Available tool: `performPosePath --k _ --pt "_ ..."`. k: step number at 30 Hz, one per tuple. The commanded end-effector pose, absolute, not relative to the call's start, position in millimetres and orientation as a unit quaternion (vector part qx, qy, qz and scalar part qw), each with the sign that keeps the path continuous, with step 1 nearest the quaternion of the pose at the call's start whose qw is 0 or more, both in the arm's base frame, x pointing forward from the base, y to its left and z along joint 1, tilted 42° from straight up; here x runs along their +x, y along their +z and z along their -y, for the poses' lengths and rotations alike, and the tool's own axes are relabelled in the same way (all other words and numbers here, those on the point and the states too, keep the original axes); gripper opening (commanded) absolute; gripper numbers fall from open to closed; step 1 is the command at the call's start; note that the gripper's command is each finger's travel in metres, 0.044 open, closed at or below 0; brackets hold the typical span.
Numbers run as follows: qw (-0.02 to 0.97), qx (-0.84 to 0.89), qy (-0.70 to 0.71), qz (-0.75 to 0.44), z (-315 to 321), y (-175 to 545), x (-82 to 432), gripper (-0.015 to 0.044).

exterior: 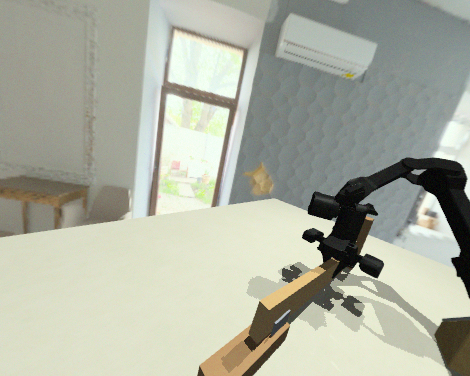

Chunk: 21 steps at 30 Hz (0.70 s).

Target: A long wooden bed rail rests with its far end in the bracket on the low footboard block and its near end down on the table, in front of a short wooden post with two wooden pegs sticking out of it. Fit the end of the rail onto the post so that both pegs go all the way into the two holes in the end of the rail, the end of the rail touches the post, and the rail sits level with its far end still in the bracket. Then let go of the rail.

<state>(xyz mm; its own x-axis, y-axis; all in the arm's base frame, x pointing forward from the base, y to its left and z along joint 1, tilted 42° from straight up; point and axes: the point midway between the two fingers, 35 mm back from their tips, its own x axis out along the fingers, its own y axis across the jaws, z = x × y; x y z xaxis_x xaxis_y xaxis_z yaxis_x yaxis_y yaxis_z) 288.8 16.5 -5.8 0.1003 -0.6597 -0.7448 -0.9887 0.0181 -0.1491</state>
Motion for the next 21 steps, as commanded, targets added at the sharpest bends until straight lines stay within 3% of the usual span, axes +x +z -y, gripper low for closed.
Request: performPosePath --k 1,21 --pt "0.341 -0.659 0.24 -0.626 -18.5 -3.8 288.6 0.0" --pt "0.341 -0.659 0.241 -0.626 -25.2 3.9 289.4 0.0"
